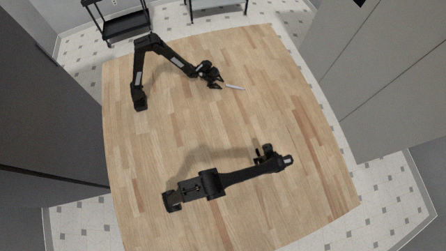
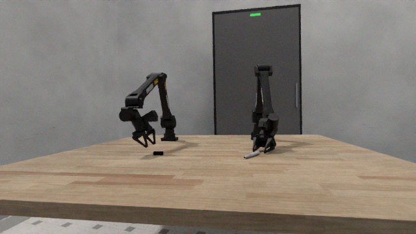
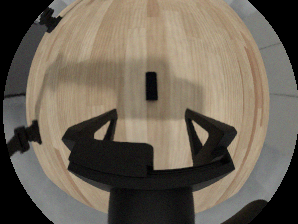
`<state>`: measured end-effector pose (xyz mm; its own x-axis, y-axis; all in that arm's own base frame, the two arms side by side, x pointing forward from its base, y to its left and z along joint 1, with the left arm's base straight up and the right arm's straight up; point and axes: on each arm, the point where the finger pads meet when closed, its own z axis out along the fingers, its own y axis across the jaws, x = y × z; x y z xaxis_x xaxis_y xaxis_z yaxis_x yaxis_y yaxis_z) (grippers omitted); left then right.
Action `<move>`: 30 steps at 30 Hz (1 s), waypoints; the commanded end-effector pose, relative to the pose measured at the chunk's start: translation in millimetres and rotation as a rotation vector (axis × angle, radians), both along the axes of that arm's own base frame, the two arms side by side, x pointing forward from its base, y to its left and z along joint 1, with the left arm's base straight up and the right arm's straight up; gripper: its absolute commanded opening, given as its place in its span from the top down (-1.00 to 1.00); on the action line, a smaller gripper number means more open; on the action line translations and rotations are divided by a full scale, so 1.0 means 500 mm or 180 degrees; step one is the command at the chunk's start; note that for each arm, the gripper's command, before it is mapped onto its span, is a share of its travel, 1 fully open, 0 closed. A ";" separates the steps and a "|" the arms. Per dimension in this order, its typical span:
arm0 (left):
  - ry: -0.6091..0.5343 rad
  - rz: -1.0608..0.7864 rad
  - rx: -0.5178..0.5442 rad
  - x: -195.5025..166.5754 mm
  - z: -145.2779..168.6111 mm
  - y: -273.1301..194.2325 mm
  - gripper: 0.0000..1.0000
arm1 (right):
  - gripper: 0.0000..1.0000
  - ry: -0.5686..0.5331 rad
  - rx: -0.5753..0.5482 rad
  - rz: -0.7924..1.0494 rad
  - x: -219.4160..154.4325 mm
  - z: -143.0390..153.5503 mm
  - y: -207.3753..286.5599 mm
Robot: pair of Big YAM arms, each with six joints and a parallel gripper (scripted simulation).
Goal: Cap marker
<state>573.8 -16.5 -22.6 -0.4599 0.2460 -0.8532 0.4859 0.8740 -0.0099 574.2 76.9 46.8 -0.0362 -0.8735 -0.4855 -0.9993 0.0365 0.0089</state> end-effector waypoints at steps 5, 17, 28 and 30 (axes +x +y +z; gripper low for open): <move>-0.0223 0.0035 0.0009 0.051 0.055 0.012 -0.26 | -0.27 -0.0037 0.0056 0.0076 0.004 0.000 0.018; -0.0110 0.0032 -0.0027 0.067 0.038 0.000 -0.26 | -0.27 -0.0032 0.0056 0.0068 0.004 -0.032 0.041; -0.0161 0.0029 -0.0023 0.102 0.029 -0.013 -0.26 | -0.27 -0.0022 0.0055 0.0063 0.003 -0.063 0.057; -0.0166 0.0029 -0.0023 0.104 0.029 -0.014 -0.26 | -0.27 -0.0023 0.0055 0.0063 0.003 -0.065 0.058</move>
